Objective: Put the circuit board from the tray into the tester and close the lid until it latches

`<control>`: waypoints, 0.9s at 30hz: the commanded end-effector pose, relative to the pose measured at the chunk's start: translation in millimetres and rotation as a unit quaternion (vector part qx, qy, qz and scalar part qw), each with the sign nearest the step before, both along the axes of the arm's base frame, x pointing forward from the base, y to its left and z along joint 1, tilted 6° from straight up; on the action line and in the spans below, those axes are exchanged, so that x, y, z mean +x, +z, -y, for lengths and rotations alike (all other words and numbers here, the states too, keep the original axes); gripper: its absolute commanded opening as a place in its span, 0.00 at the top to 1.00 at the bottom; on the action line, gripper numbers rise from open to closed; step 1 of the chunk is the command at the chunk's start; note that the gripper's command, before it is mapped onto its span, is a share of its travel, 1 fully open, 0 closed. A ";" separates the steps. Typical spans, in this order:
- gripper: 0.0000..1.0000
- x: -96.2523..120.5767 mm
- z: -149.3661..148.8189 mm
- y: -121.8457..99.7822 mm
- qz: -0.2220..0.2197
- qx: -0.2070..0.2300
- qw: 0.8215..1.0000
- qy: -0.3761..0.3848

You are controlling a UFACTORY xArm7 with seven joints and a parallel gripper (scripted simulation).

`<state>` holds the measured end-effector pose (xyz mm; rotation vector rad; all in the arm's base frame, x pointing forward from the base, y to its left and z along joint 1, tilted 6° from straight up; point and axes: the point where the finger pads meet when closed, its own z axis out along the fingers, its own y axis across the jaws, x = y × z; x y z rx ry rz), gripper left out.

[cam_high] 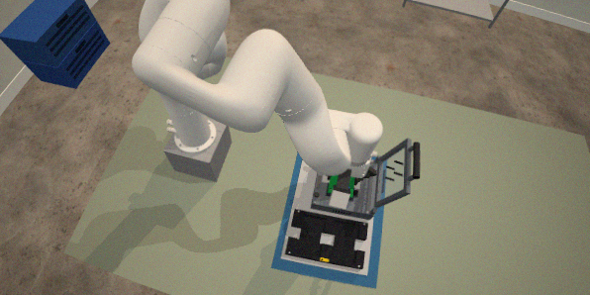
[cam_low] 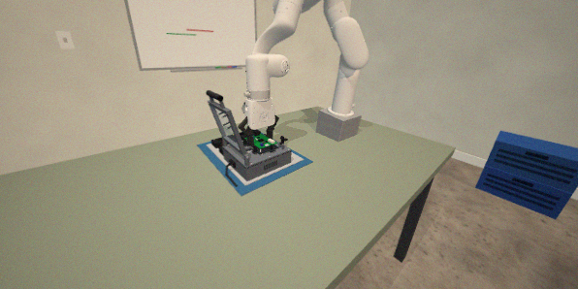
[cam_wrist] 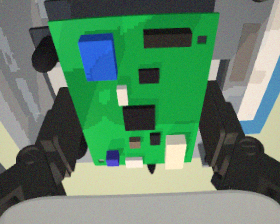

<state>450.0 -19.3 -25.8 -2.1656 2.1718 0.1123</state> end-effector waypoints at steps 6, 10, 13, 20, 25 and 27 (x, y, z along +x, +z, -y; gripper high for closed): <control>0.21 1.5 0.3 1.2 0.002 0.000 1.000 0.000; 0.21 1.5 0.3 1.2 0.002 0.000 1.000 0.000; 0.21 1.5 0.3 1.1 0.002 0.000 1.000 0.000; 0.21 1.5 0.3 0.3 0.002 0.000 1.000 0.000; 0.21 1.5 0.1 -0.7 0.002 0.000 1.000 0.000; 0.21 1.5 0.1 -1.2 0.002 0.000 1.000 0.000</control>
